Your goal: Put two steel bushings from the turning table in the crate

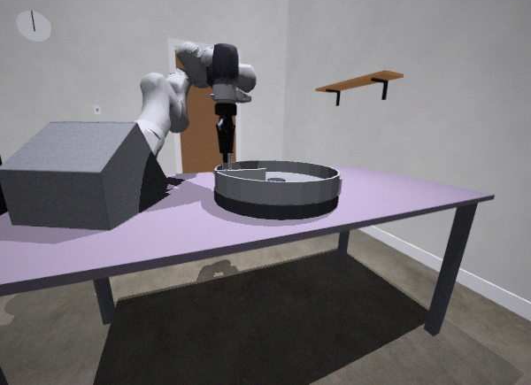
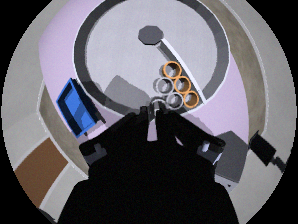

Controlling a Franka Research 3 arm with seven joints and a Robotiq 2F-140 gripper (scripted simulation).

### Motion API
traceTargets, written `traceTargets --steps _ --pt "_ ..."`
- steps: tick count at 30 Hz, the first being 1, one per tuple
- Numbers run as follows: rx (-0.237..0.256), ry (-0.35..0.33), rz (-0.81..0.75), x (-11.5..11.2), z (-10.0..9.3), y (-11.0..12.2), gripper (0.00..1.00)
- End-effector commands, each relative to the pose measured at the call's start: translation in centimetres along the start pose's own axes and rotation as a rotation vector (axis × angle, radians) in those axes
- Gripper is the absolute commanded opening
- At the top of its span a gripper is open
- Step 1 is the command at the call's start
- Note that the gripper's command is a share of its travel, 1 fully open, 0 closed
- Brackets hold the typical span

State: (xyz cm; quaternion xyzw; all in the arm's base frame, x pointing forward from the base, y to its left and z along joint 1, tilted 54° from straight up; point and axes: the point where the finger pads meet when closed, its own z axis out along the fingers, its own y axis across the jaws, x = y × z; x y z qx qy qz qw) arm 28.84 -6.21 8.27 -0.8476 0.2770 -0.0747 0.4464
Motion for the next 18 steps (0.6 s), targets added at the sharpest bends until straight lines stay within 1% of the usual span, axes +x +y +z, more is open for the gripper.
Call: traceTargets --steps 1,10,14,18 --pt "-0.002 0.001 -0.002 0.0 0.1 0.1 0.0" --pt "-0.002 0.001 -0.002 0.0 -0.2 0.1 0.0" --pt "-0.002 0.001 -0.002 0.0 -1.2 0.1 0.0" --pt "-0.002 0.001 -0.002 0.0 -2.8 0.1 0.0"
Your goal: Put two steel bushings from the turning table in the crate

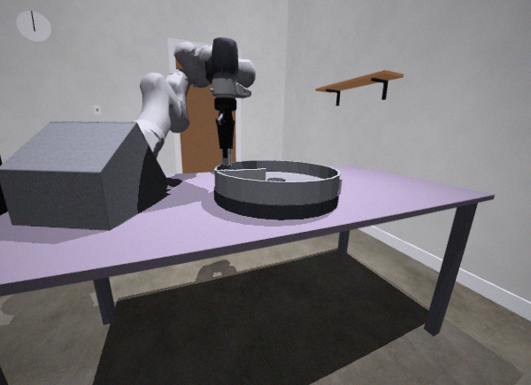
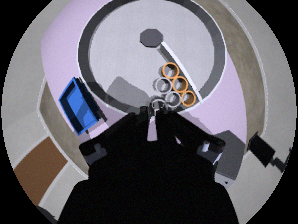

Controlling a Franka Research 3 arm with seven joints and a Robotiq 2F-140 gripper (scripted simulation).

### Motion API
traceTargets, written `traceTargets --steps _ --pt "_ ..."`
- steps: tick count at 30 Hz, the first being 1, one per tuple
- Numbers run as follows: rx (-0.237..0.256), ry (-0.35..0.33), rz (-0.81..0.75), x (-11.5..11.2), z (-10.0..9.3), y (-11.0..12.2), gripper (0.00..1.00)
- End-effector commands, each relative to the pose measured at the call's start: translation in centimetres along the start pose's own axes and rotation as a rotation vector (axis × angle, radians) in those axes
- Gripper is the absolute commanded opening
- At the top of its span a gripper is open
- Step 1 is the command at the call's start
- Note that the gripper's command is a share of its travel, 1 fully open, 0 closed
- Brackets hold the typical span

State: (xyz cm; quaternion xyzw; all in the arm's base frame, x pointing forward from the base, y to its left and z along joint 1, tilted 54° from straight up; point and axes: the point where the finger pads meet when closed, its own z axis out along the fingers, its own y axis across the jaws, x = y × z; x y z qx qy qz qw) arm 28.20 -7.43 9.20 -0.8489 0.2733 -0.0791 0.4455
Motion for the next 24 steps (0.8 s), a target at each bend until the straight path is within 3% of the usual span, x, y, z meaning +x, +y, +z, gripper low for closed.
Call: traceTargets --steps 1,6,13,24 --pt "-0.002 -0.004 0.009 0.0 -1.6 0.0 0.0" --pt "-0.002 -0.004 0.009 0.0 -4.1 0.0 0.0" --pt "-0.002 -0.004 0.009 0.0 -5.8 0.0 0.0" --pt "-0.002 -0.004 0.009 0.0 -6.2 0.0 0.0"
